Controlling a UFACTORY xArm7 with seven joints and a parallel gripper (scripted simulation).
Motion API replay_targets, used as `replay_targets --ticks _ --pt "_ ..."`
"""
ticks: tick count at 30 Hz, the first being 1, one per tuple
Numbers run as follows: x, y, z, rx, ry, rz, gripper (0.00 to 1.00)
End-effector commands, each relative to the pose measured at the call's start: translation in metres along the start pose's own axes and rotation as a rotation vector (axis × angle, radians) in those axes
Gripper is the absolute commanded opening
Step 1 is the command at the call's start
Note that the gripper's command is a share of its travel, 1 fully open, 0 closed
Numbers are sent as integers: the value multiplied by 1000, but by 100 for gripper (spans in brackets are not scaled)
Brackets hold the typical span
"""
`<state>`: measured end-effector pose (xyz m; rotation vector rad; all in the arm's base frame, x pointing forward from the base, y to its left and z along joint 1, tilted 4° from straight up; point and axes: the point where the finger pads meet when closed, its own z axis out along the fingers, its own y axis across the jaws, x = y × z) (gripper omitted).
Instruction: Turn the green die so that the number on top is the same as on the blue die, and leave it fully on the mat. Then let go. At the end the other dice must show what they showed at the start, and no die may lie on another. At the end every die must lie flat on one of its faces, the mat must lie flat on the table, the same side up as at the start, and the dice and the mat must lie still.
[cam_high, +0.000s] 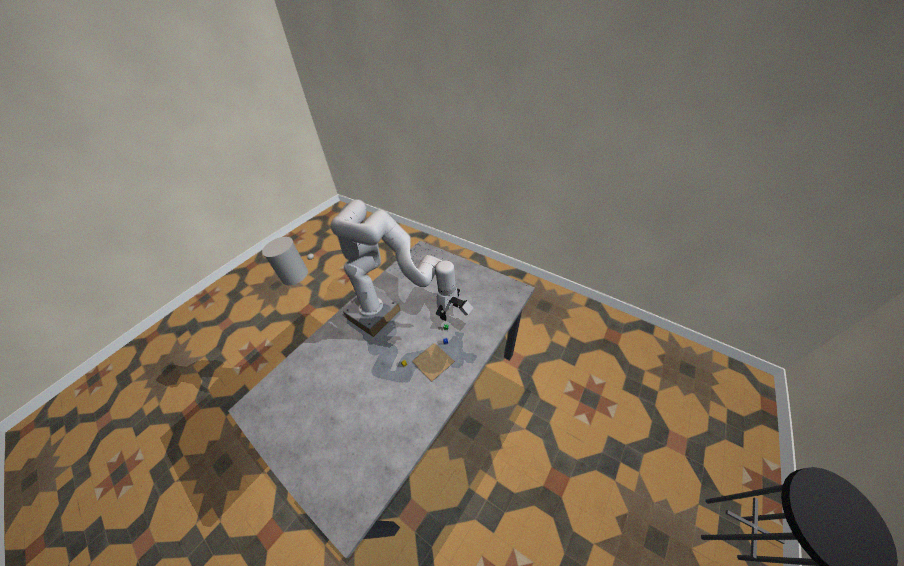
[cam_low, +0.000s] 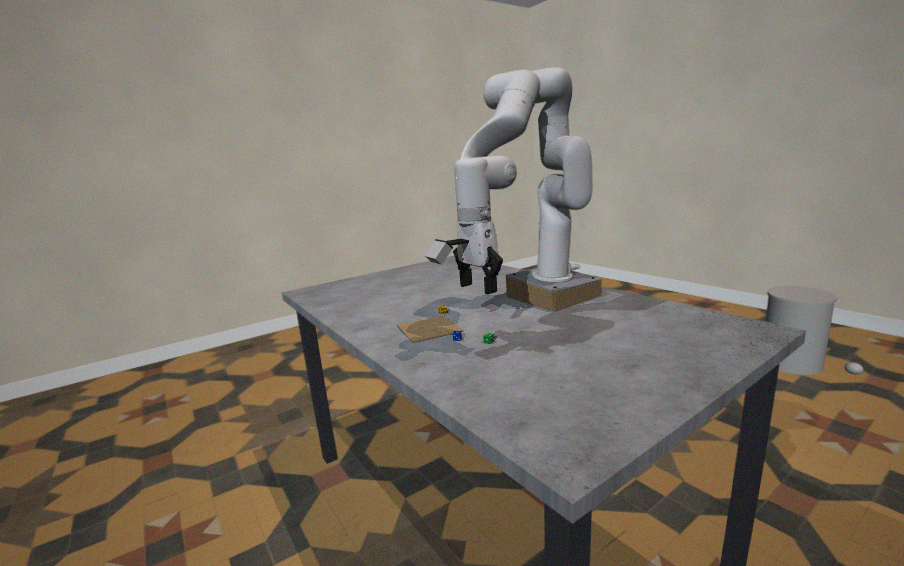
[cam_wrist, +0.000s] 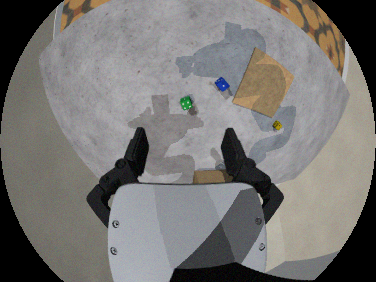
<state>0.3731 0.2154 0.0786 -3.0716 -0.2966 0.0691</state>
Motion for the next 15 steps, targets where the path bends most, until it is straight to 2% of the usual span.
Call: replay_targets --ticks 1,8,11,15 --pt "0 1 -9 2 -1 0 100" --pt "0 1 -8 2 -1 -4 100" --pt "-11 2 -5 2 -1 -151 100" --pt "-16 2 -2 2 -1 -229 100"
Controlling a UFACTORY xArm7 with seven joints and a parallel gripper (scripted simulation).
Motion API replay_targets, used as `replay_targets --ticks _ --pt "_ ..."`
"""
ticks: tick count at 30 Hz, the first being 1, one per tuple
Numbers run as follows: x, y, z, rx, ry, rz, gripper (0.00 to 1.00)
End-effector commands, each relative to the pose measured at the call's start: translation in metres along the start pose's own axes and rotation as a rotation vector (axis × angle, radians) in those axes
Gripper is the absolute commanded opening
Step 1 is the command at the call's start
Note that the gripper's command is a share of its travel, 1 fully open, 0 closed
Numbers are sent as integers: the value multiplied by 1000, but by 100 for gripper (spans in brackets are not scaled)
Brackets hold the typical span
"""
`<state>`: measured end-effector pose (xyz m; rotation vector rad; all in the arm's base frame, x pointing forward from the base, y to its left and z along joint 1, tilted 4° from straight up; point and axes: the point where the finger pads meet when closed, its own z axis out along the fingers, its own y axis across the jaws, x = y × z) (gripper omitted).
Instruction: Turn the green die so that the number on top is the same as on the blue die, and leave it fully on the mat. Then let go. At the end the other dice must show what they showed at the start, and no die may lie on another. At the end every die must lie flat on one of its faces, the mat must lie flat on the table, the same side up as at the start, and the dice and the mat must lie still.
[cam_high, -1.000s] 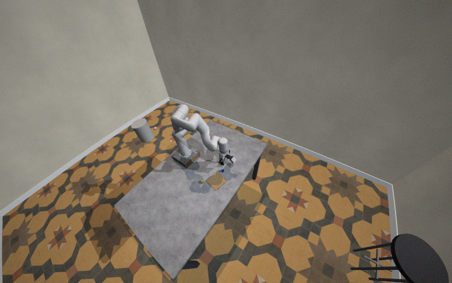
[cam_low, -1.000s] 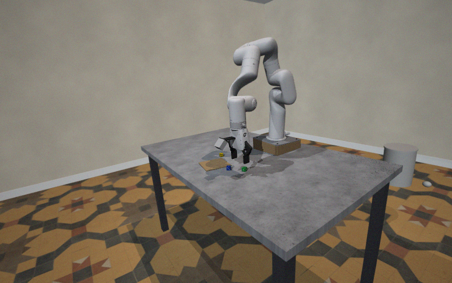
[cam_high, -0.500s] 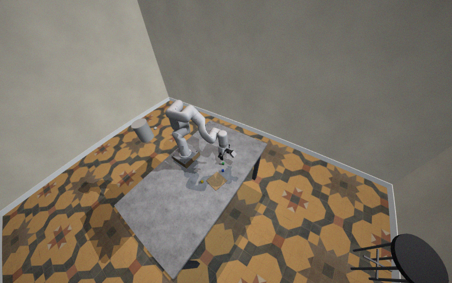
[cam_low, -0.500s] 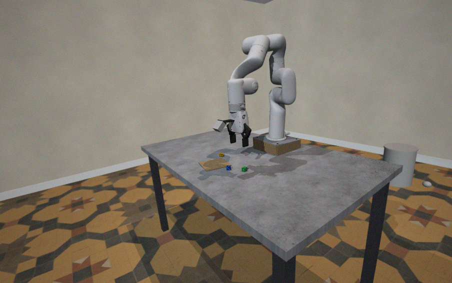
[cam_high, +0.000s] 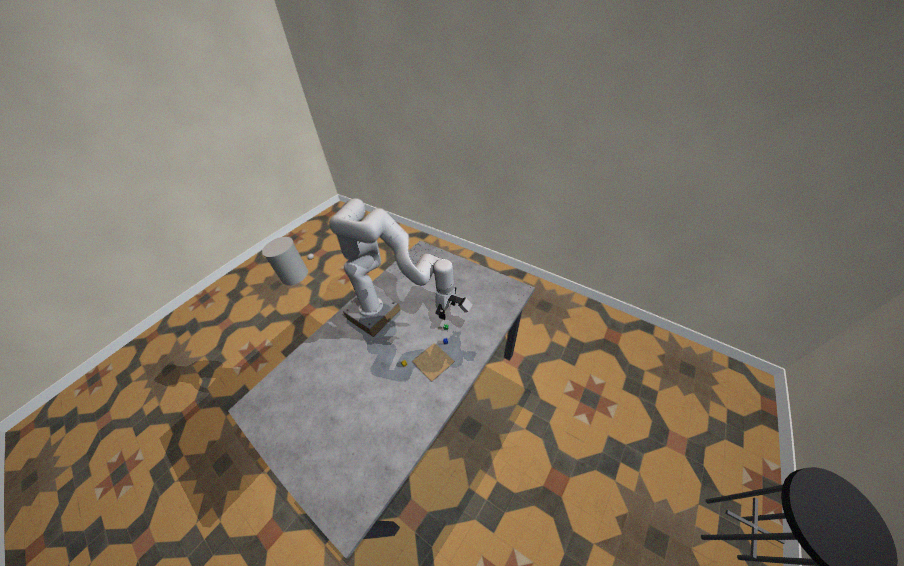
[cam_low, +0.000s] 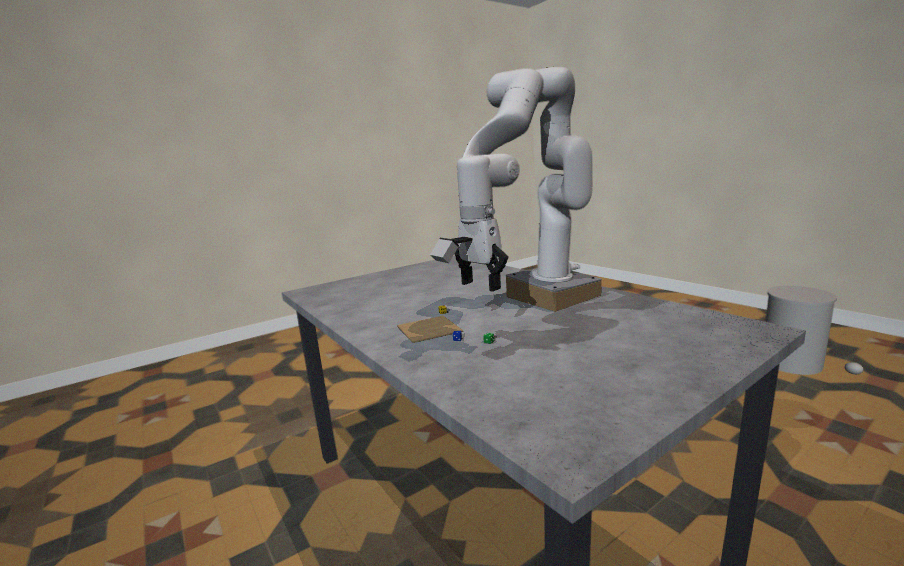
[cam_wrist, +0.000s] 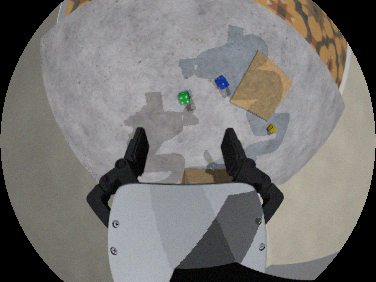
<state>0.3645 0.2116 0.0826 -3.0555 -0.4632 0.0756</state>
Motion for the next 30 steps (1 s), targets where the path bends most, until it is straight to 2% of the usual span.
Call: replay_targets --ticks 1,8,30 --pt "-10 0 3 7 8 -174 100" --pt "-17 0 6 6 8 -271 100" --pt "-17 0 6 6 8 -271 100"
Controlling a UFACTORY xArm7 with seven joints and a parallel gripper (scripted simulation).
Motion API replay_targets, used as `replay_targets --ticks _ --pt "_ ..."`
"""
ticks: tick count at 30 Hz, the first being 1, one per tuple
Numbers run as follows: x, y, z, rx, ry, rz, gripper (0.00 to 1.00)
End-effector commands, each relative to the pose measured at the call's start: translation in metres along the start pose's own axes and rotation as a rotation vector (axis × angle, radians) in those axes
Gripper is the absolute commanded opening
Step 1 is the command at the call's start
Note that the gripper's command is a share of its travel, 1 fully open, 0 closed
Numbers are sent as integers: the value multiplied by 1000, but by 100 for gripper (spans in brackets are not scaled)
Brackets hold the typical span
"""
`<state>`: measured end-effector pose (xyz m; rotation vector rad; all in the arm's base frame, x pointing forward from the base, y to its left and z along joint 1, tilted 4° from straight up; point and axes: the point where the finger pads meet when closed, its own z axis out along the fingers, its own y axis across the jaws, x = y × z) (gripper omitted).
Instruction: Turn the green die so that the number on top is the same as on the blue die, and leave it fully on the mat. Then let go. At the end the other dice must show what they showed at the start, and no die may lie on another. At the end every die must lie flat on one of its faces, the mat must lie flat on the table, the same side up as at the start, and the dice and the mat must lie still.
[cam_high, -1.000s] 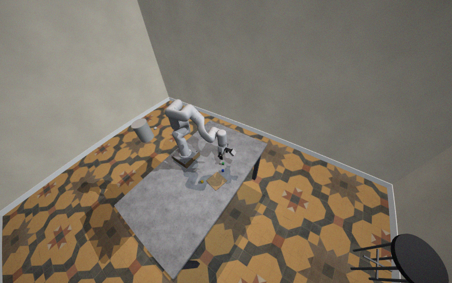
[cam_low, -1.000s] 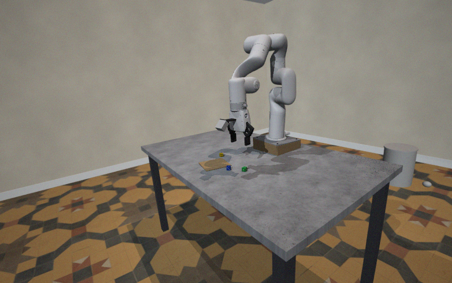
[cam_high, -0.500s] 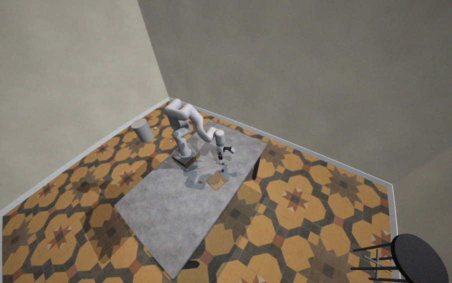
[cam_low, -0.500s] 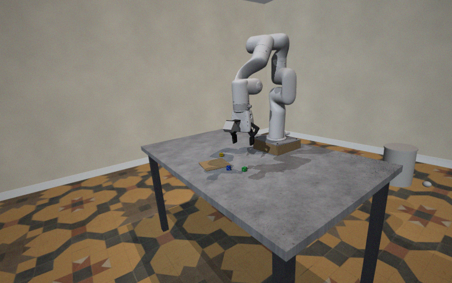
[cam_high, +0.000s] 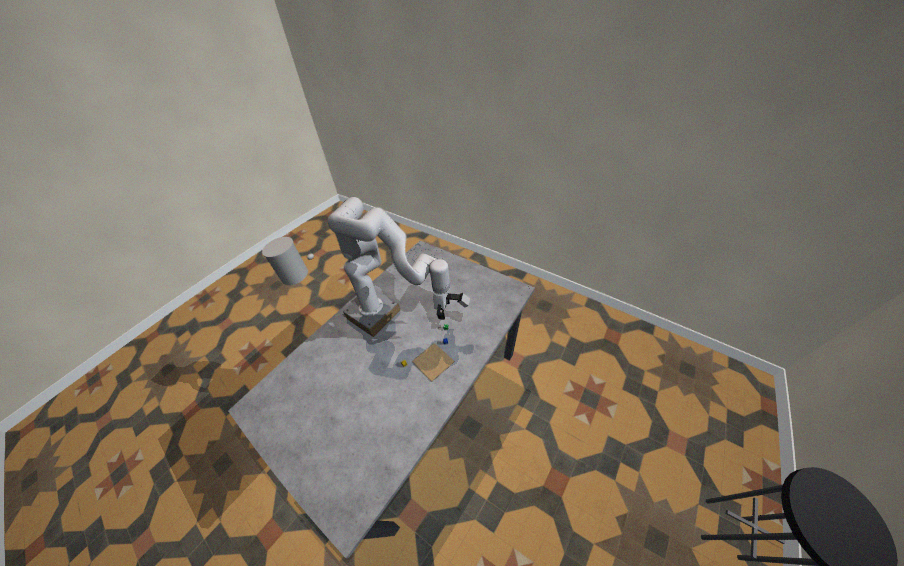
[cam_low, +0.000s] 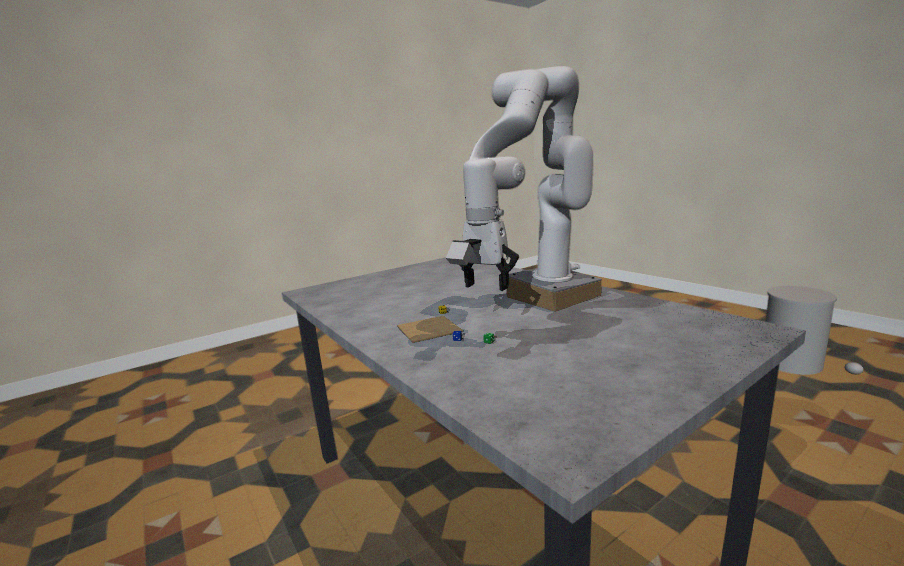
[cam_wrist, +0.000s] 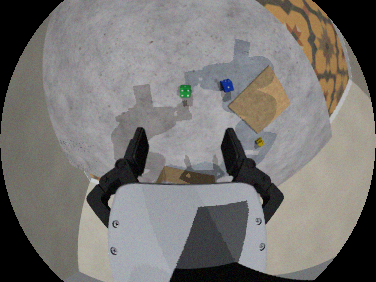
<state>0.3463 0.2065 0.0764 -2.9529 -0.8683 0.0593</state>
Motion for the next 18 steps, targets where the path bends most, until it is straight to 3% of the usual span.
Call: replay_targets --ticks 1,6,8,10,13,15,16,18 --pt "1 0 -1 -1 4 0 100" --pt "2 1 3 -1 4 0 100" --pt "4 2 19 -3 3 1 100" --pt "4 2 19 -3 3 1 100" --pt "6 2 46 -1 4 0 100" --pt "6 1 50 0 4 0 100" --pt "6 1 50 0 4 0 36" --pt "6 1 50 0 4 0 36"
